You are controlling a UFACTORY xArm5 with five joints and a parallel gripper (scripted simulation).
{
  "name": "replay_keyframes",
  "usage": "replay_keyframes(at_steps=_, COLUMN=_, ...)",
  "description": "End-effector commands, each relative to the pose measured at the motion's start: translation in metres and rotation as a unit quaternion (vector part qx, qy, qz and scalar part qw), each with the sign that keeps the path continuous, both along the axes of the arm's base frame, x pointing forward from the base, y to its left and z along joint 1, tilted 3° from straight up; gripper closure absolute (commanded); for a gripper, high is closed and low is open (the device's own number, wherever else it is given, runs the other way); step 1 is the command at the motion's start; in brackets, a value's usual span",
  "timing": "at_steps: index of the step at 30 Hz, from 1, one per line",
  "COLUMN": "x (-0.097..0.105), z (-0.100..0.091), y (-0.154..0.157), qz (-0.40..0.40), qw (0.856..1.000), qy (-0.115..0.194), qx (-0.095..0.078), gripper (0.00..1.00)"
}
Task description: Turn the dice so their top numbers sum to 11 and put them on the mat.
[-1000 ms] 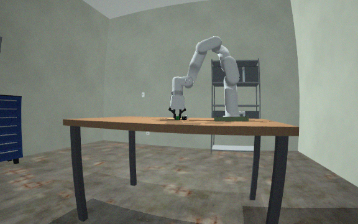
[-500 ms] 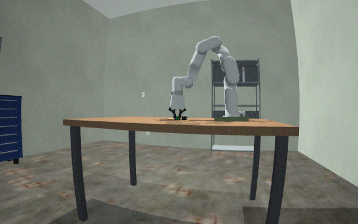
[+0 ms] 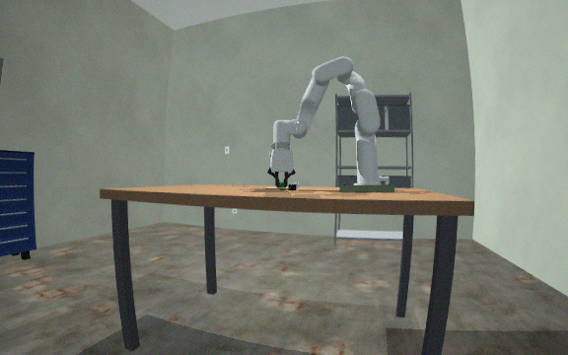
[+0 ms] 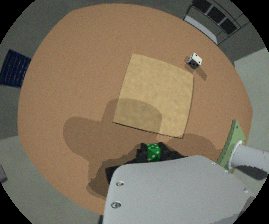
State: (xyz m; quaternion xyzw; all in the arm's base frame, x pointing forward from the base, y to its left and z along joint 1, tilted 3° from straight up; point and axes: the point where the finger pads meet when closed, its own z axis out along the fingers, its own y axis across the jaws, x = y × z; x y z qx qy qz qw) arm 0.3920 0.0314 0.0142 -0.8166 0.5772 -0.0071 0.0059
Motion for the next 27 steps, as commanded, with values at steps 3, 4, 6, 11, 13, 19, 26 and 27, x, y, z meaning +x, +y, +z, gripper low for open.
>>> replay_keyframes(at_steps=3, x=0.001, z=0.044, y=0.002, qz=0.0, qw=1.0, qy=-0.003, qx=0.0, gripper=0.79)
replay_keyframes(at_steps=4, x=0.001, z=0.052, y=0.002, qz=0.0, qw=1.0, qy=-0.003, qx=0.0, gripper=0.79)
replay_keyframes(at_steps=6, x=0.0, z=0.066, y=0.003, qz=0.0, qw=1.0, qy=-0.003, qx=0.0, gripper=0.79)
replay_keyframes(at_steps=11, x=0.0, z=0.083, y=0.003, qz=0.0, qw=1.0, qy=-0.003, qx=0.0, gripper=0.79)
replay_keyframes(at_steps=13, x=0.0, z=0.09, y=0.004, qz=0.0, qw=1.0, qy=-0.003, qx=0.0, gripper=0.79)
replay_keyframes(at_steps=19, x=-0.001, z=0.093, y=0.004, qz=0.0, qw=1.0, qy=-0.003, qx=0.0, gripper=0.79)
replay_keyframes(at_steps=26, x=-0.001, z=0.094, y=0.003, qz=-0.003, qw=1.0, qy=-0.003, qx=0.0, gripper=0.79)
replay_keyframes(at_steps=27, x=-0.002, z=0.094, y=-0.004, qz=-0.019, qw=1.0, qy=-0.003, qx=0.001, gripper=0.79)
